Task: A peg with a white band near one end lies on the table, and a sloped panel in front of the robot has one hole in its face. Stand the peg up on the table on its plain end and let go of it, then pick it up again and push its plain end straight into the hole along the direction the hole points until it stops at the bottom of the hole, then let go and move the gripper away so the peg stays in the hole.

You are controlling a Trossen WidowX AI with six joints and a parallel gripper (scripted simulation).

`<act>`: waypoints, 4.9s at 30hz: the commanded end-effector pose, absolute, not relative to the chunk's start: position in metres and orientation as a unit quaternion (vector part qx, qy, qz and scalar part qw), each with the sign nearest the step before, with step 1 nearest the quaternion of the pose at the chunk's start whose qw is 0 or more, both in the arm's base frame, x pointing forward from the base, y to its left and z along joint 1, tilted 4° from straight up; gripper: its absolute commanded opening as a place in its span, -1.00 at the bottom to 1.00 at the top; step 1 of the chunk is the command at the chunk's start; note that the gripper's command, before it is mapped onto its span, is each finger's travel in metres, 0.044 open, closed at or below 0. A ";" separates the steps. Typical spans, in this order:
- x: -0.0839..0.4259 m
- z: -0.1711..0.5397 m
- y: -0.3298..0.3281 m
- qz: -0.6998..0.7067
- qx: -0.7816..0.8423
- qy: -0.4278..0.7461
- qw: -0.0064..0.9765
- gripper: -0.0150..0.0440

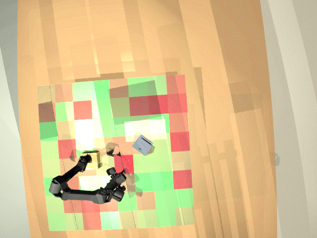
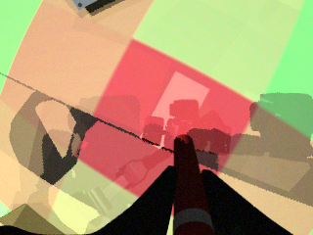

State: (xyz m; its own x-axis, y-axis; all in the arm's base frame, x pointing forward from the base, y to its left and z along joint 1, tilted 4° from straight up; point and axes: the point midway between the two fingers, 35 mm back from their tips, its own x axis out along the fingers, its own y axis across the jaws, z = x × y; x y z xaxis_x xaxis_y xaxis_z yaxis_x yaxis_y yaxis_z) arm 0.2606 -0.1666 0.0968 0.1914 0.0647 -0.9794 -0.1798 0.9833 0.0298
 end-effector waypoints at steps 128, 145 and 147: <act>0.398 0.056 -0.069 0.202 0.092 0.413 0.883 -0.49; 0.403 0.047 -0.064 0.202 0.092 0.413 0.883 -0.49; 0.404 0.046 -0.064 0.202 0.092 0.413 0.883 -0.49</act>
State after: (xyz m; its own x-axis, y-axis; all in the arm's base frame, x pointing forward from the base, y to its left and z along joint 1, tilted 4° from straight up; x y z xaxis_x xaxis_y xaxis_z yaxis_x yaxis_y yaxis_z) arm 0.4029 -0.0647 0.0491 0.5797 0.4342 -0.6895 -0.2854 0.9008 0.3273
